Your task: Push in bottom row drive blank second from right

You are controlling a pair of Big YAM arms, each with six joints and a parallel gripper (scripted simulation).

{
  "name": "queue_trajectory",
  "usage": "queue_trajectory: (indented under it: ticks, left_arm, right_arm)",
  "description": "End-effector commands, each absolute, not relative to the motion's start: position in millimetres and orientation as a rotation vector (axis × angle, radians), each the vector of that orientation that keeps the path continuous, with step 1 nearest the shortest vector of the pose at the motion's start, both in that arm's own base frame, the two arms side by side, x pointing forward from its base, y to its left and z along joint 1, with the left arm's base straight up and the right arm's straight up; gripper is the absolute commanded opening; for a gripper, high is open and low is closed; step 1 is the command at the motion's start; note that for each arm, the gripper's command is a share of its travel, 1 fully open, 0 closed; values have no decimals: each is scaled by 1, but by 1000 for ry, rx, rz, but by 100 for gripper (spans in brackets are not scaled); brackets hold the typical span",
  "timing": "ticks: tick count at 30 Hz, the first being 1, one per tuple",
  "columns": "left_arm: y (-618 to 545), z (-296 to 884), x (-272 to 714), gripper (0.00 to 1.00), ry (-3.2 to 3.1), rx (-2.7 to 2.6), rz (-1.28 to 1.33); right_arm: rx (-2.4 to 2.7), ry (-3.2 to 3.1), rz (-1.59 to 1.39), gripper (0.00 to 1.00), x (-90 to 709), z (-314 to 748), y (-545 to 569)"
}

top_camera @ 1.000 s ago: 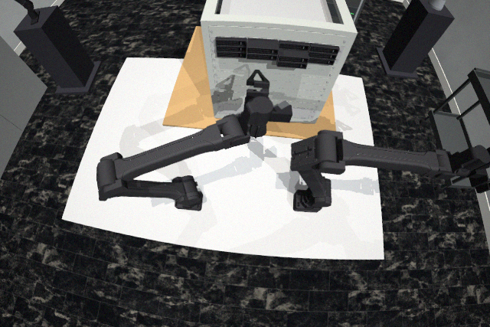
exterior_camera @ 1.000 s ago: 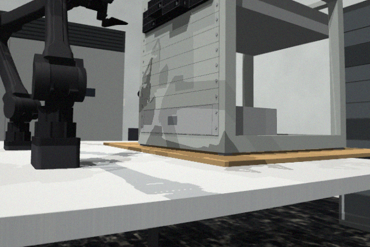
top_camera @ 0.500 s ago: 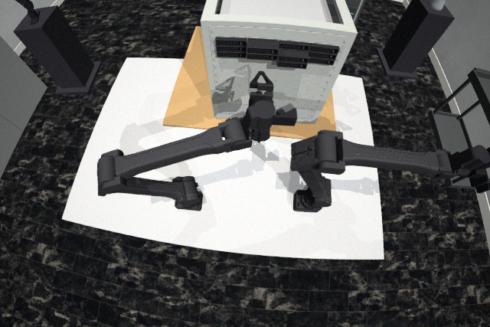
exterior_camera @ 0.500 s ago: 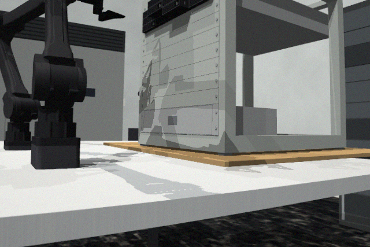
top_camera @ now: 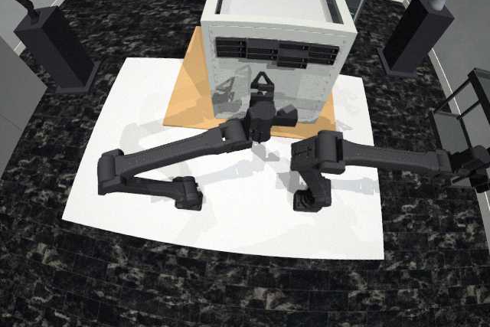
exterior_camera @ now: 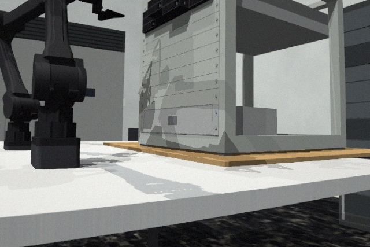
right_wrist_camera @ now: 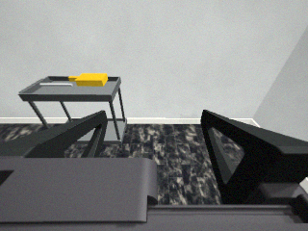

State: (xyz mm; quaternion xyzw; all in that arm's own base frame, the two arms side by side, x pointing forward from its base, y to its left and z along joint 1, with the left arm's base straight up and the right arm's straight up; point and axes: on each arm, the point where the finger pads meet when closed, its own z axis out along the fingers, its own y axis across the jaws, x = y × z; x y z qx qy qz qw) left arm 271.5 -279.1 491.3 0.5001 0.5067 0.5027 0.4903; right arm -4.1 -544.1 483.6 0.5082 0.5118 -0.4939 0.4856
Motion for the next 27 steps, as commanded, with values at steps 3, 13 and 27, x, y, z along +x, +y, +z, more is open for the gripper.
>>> queue_trajectory:
  ticks: [3, 13, 27]
  left_arm:
    - [-283, 530, 270, 100, 1235, 1150, 1180]
    - [-282, 531, 278, 100, 1235, 1135, 1191]
    - [-302, 545, 299, 100, 1227, 1117, 1173]
  right_arm:
    - [1210, 1209, -1210, 100, -1, 501, -545]
    - [1210, 1209, -1210, 100, -1, 501, -545]
    - [1210, 1209, -1210, 100, -1, 501, -545]
